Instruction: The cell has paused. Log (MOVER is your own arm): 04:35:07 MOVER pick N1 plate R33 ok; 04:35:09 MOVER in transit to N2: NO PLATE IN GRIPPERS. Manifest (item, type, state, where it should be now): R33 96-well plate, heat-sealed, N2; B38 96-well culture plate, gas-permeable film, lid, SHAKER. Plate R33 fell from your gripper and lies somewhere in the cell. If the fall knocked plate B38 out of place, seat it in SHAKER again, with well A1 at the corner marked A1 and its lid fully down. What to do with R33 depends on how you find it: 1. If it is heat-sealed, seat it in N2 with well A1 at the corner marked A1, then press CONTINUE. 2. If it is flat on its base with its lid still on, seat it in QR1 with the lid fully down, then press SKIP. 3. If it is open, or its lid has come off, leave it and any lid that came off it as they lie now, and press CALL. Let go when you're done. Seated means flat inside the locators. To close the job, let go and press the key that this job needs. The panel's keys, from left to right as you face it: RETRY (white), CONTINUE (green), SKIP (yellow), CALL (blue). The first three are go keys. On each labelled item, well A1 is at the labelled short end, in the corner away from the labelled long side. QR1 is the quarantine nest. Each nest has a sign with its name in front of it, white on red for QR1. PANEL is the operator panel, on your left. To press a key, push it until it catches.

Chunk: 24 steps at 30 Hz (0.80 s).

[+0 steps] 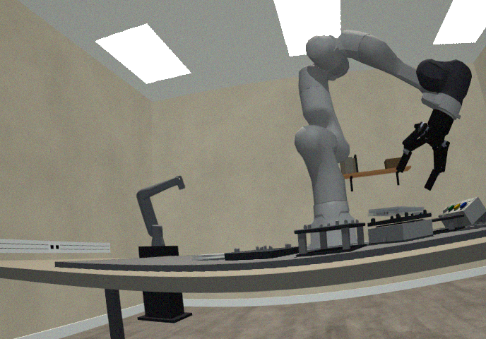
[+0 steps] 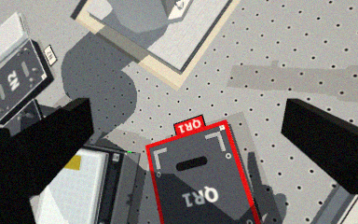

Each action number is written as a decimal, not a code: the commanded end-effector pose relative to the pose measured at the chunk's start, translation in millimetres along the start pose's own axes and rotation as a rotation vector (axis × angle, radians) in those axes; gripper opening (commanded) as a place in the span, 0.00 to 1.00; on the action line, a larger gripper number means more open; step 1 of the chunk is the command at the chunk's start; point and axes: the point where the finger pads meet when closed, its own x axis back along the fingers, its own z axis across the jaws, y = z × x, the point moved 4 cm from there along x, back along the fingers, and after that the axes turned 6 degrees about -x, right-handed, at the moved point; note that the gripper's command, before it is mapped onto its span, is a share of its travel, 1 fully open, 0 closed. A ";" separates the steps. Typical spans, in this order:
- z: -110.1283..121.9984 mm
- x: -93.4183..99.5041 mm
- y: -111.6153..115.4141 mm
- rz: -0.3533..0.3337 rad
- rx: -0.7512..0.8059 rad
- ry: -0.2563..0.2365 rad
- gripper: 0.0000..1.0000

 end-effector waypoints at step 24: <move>-30.1 54.6 -30.6 0.002 -0.003 -0.006 1.00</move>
